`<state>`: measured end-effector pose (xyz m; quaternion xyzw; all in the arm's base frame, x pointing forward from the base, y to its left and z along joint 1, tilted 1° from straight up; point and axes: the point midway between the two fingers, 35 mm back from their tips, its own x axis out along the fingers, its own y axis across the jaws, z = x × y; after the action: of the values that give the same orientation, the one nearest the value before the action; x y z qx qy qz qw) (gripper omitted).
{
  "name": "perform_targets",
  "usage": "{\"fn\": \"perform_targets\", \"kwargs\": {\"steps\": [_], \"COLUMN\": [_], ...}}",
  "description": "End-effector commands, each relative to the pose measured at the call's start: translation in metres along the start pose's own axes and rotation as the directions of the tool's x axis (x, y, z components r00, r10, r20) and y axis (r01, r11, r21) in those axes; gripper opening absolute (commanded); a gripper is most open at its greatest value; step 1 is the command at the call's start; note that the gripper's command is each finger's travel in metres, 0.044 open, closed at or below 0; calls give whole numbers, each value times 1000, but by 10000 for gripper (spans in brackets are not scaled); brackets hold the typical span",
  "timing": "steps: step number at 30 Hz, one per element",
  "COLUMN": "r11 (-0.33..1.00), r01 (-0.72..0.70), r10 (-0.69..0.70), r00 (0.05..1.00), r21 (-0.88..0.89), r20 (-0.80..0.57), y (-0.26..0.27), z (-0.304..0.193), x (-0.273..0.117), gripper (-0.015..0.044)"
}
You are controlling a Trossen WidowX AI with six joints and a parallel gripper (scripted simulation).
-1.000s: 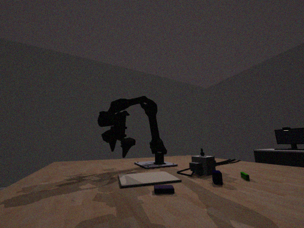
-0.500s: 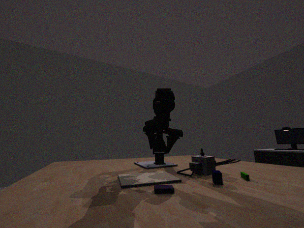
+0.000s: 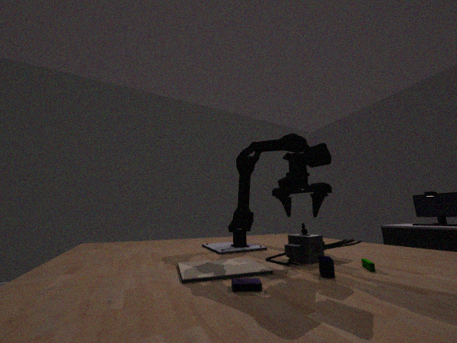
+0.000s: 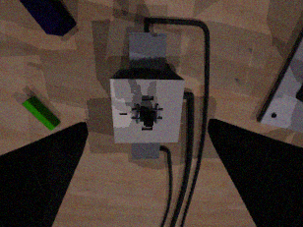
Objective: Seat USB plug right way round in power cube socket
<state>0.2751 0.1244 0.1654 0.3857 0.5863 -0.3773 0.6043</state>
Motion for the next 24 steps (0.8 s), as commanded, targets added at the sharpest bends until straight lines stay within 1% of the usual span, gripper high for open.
{"fn": "perform_targets", "kwargs": {"steps": [1,24], "r11": [1000,1000], "r01": [-7,-7], "r10": [7,7], "r00": [1000,1000], "r21": [27,27], "r20": [-6,-6], "y": [-1,-1], "z": [-8,-8], "x": [-3,17], "gripper": [440,440]}}
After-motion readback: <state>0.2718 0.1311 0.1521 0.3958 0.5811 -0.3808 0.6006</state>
